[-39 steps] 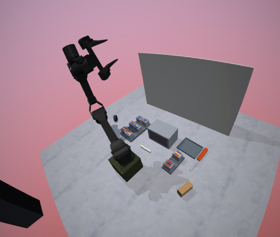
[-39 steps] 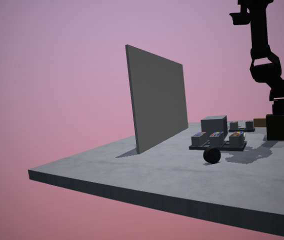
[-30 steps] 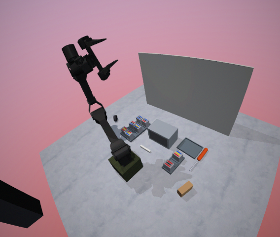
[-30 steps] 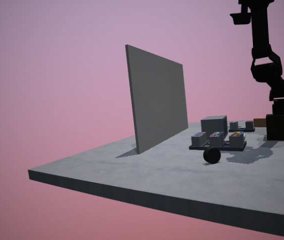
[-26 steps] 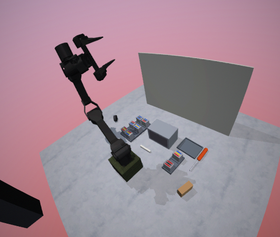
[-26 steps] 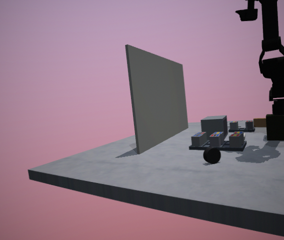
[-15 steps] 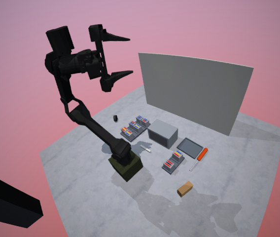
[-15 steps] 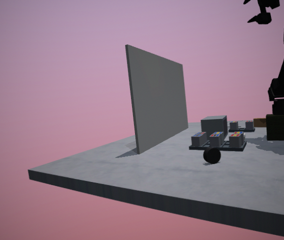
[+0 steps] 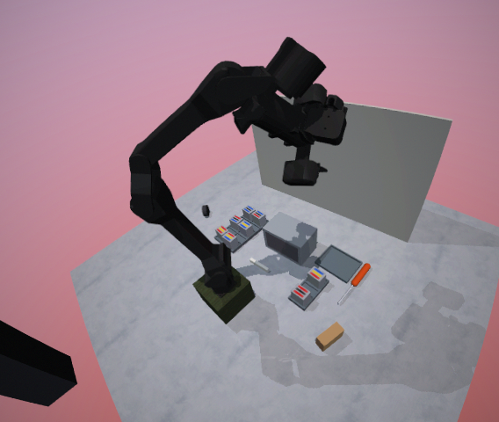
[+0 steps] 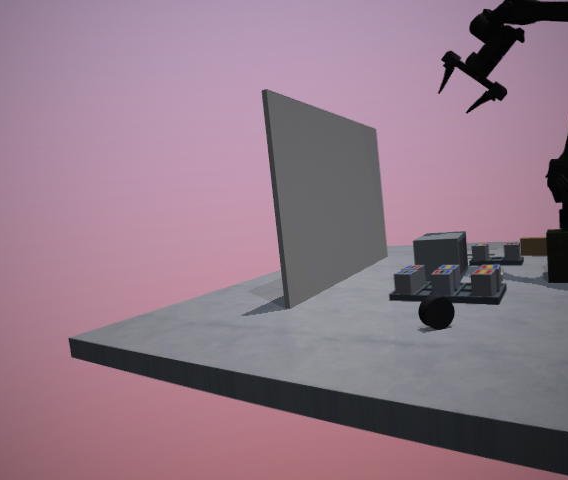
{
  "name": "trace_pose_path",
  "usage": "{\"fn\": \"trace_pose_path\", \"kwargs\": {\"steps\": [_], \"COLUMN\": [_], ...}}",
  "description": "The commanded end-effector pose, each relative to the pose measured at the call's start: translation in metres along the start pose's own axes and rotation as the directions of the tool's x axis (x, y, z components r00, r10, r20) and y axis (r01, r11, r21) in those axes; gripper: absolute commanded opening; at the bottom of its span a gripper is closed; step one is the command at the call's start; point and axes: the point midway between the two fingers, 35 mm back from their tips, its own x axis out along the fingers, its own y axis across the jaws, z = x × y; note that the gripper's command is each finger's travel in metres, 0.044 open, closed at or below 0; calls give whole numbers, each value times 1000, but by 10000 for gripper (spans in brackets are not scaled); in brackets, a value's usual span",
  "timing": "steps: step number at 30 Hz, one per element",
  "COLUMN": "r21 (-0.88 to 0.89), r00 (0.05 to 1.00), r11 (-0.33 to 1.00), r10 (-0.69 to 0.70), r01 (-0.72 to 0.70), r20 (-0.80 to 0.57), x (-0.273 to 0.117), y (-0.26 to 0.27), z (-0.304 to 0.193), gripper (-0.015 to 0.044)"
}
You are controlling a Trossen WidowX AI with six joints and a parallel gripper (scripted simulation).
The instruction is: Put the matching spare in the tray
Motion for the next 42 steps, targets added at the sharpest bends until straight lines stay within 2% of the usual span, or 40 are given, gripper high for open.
{"fn": "trace_pose_path", "kwargs": {"steps": [1, 5, 9, 13, 17, 27, 33, 42], "r21": [-262, -489, -701, -864, -941, -943, -944, -944], "r00": [981, 935, 863, 772, 684, 676, 676, 676], "r11": [964, 869, 712, 499, 279, 260, 259, 259], "r10": [-101, -231, -377, -525, -649, -659, -659, -659], "r01": [56, 75, 38, -61, -193, -205, -206, -206], "r20": [-163, -268, -336, -358, -333, -329, -329, -329], "x": [65, 115, 160, 198, 225, 228, 266, 267], "y": [6, 7, 3, -5, -18, -20, -57, -58], "z": [-28, -61, -102, -151, -198, -203, -221, -222], "gripper": [440, 440, 440, 440, 440, 440, 440, 440]}}
